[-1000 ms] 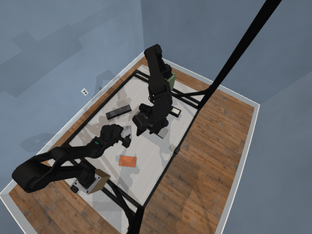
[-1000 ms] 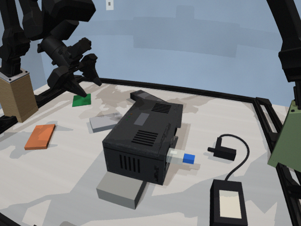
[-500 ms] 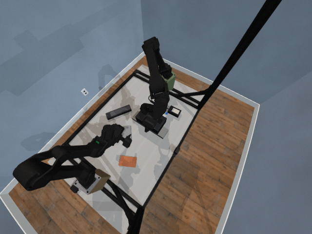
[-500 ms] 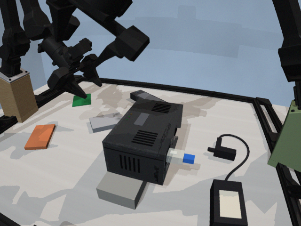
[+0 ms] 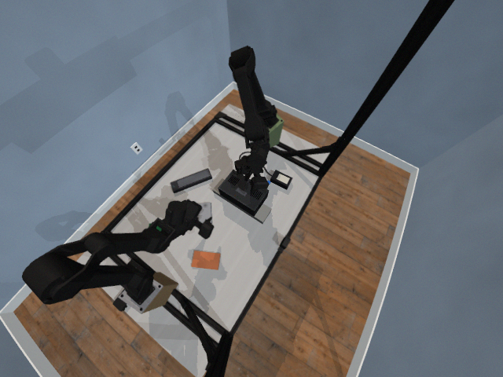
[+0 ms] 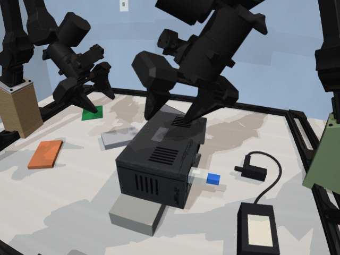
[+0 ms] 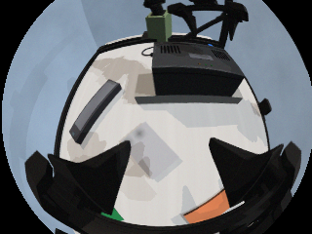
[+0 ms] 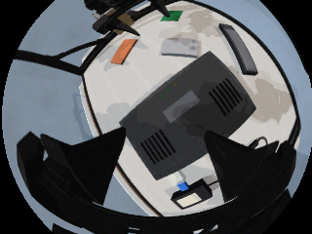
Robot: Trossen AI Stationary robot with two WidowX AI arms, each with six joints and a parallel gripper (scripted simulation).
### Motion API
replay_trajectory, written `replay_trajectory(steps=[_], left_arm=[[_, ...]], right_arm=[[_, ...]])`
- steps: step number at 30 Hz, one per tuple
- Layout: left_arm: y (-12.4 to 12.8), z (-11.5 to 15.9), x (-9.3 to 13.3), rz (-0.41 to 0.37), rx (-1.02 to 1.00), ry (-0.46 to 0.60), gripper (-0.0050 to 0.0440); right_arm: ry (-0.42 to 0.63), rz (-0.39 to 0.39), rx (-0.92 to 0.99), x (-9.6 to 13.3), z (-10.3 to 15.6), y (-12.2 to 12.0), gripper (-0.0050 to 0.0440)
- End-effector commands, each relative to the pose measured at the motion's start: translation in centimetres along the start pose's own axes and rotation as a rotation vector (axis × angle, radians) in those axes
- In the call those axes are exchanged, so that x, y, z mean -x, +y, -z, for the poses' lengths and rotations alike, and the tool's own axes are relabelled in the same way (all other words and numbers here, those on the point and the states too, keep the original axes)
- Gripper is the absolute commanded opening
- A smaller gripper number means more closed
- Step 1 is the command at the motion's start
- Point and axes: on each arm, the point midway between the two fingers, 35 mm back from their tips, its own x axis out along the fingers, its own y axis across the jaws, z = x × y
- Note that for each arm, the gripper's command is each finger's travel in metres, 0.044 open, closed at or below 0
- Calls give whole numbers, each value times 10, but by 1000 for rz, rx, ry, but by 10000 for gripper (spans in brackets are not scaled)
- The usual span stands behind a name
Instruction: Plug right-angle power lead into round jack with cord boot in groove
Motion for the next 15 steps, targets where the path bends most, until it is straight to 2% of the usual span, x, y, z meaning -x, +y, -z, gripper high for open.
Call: replay_trajectory(steps=[1, 2, 7, 11, 15], left_arm=[[-1, 1, -1, 0, 0, 7, 400], [-1, 1, -1, 0, 0, 7, 400], [-2, 2, 0, 3, -3, 11, 400], [2, 1, 2, -2, 15, -7, 400], [5, 1, 5, -5, 28, -21, 400]], right_arm=[[36, 10, 111, -2, 16, -29, 400], [36, 10, 111, -2, 16, -29, 400], [101, 28, 311, -4, 47, -83, 400], [133, 94, 436, -5, 60, -130, 400], [166, 142, 530, -3, 72, -166, 400]])
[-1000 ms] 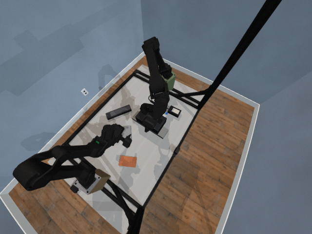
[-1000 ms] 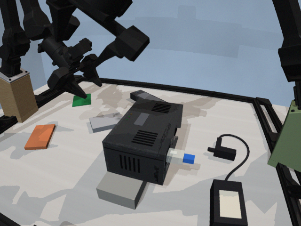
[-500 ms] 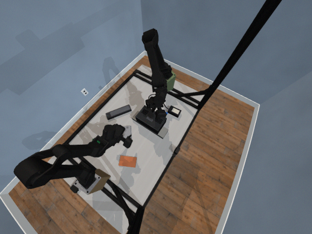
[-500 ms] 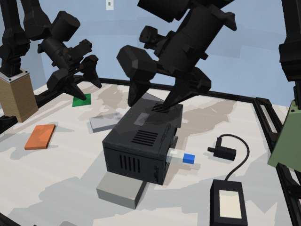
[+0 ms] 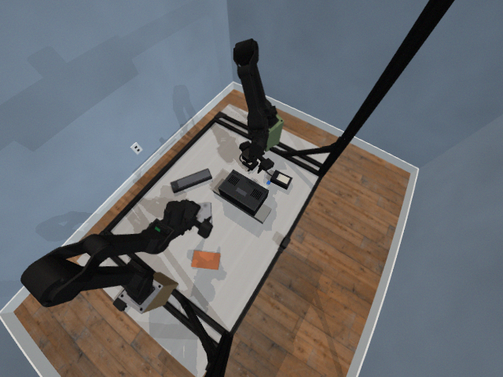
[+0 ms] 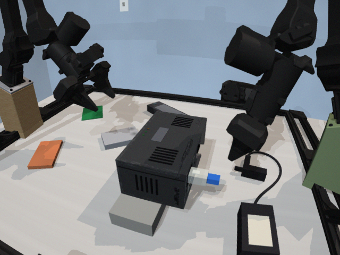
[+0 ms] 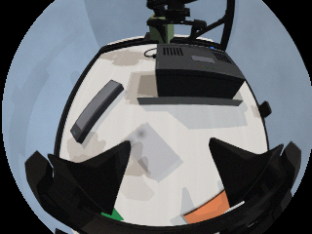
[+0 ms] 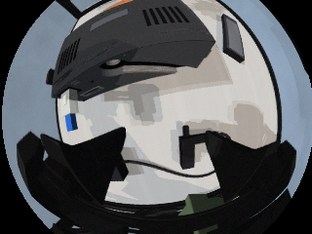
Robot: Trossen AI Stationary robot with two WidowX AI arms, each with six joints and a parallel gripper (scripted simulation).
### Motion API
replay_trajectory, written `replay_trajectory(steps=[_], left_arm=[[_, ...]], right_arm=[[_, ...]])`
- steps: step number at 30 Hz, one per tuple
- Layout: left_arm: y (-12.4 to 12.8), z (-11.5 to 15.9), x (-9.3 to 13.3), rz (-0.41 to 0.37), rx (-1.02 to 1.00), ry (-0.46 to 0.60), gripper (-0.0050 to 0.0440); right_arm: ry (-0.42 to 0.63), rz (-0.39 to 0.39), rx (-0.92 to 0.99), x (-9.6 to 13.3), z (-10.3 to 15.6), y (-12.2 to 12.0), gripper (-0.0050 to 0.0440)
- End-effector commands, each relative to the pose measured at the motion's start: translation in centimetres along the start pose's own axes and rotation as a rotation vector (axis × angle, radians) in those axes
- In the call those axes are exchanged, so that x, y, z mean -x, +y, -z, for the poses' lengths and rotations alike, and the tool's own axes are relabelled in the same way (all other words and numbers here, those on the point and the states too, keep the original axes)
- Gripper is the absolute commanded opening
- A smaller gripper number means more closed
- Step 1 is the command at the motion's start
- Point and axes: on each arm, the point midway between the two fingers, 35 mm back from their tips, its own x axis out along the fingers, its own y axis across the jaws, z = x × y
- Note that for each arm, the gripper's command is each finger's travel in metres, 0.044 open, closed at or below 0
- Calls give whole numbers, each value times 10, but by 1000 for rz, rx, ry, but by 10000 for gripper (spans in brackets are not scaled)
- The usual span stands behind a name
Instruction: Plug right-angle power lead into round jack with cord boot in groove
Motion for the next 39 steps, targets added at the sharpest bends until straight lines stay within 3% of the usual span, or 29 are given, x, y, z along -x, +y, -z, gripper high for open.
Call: replay_trajectory(steps=[1, 13, 39], left_arm=[[3, 1, 3, -2, 14, -10, 400], [4, 1, 4, -3, 18, -17, 400], [4, 1, 4, -3, 18, -17, 400]], right_arm=[[33, 28, 77, -3, 23, -21, 400], [76, 45, 180, -5, 54, -42, 400], [57, 26, 166, -28, 61, -42, 400]])
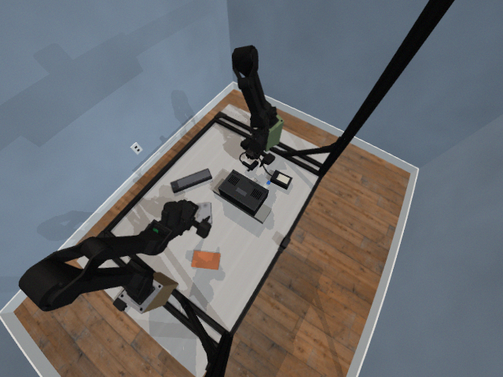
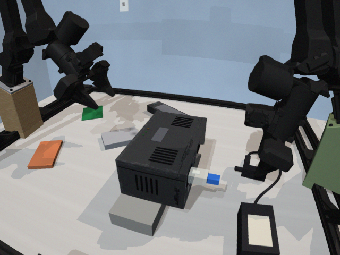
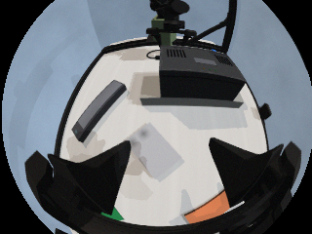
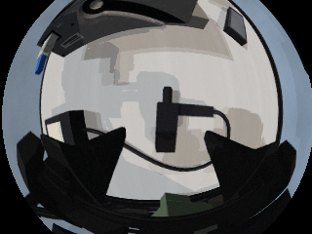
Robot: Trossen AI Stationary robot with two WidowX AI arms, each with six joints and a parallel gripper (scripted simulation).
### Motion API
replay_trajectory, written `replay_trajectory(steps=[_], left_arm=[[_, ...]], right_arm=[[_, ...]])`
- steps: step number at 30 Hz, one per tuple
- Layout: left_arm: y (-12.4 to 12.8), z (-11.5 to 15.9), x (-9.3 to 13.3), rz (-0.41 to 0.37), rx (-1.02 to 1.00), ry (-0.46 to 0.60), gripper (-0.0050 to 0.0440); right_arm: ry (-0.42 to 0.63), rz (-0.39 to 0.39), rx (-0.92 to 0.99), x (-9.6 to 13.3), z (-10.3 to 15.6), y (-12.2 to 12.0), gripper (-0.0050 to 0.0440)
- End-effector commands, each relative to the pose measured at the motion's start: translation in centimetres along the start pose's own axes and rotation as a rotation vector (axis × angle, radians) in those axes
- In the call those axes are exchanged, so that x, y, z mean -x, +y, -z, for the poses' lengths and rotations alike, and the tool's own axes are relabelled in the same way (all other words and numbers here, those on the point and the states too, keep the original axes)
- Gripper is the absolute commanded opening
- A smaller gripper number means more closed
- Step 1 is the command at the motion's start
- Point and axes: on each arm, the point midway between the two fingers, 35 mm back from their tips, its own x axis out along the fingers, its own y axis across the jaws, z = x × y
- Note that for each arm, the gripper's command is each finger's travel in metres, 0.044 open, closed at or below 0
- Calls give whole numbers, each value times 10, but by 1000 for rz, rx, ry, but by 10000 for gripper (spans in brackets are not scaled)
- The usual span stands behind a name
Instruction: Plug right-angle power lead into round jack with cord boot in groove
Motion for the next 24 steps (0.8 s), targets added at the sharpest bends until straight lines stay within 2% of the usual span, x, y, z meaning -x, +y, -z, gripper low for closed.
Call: replay_trajectory(steps=[1, 22, 24], left_arm=[[0, 0, 0, 3, 2, -1, 400], [0, 0, 0, 3, 2, -1, 400], [0, 0, 0, 3, 2, -1, 400]], right_arm=[[11, -1, 6, -4, 4, 0, 400], [10, -1, 5, -30, 13, -1, 400], [10, -1, 5, -30, 13, -1, 352]])
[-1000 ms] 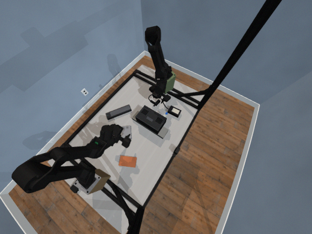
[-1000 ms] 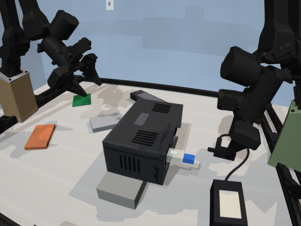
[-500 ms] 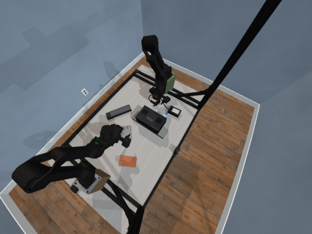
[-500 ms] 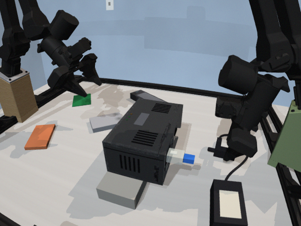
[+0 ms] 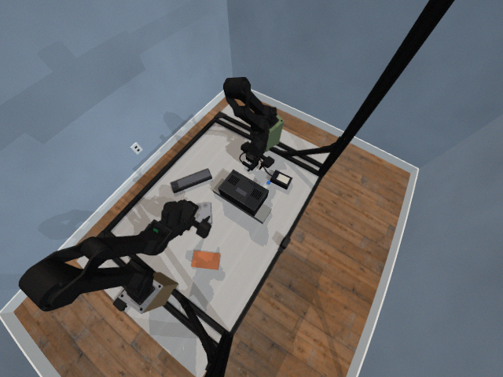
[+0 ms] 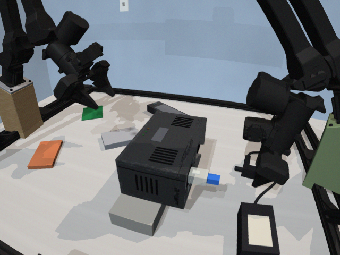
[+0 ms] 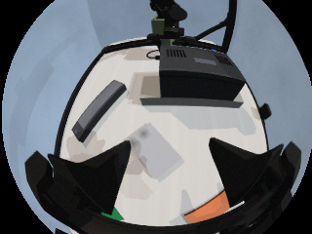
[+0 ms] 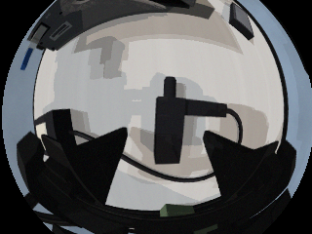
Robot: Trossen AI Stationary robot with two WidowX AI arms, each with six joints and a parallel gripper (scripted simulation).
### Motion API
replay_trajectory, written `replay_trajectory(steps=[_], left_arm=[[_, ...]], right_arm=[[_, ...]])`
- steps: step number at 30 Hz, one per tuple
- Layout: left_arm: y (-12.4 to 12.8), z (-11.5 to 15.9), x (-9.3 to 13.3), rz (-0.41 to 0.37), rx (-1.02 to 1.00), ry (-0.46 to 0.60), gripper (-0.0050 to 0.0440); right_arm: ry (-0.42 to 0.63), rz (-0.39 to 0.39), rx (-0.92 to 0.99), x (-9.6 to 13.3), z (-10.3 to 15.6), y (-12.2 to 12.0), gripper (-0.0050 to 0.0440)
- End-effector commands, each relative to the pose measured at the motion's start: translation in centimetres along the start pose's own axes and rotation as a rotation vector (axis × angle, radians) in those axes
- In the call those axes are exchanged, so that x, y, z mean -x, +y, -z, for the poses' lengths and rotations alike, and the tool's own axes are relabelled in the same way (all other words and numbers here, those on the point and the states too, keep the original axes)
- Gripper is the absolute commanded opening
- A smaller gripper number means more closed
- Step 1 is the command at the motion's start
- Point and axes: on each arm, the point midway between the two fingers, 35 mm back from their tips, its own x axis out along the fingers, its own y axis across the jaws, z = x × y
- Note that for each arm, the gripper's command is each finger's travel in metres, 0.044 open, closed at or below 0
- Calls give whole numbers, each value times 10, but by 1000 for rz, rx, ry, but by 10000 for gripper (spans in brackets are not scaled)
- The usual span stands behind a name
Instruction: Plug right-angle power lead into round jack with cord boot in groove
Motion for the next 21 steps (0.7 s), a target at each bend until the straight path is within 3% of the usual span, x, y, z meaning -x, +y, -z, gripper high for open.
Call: replay_trajectory(steps=[1, 7, 9, 14, 21], left_arm=[[0, 0, 0, 3, 2, -1, 400], [0, 0, 0, 3, 2, -1, 400], [0, 0, 0, 3, 2, -1, 400], [0, 0, 0, 3, 2, -1, 400], [0, 0, 0, 3, 2, -1, 400]], right_arm=[[6, -3, 4, -1, 2, 0, 328], [6, -3, 4, -1, 2, 0, 184], [6, -3, 4, -1, 2, 0, 184], [6, -3, 4, -1, 2, 0, 64], [6, -3, 4, -1, 2, 0, 64]])
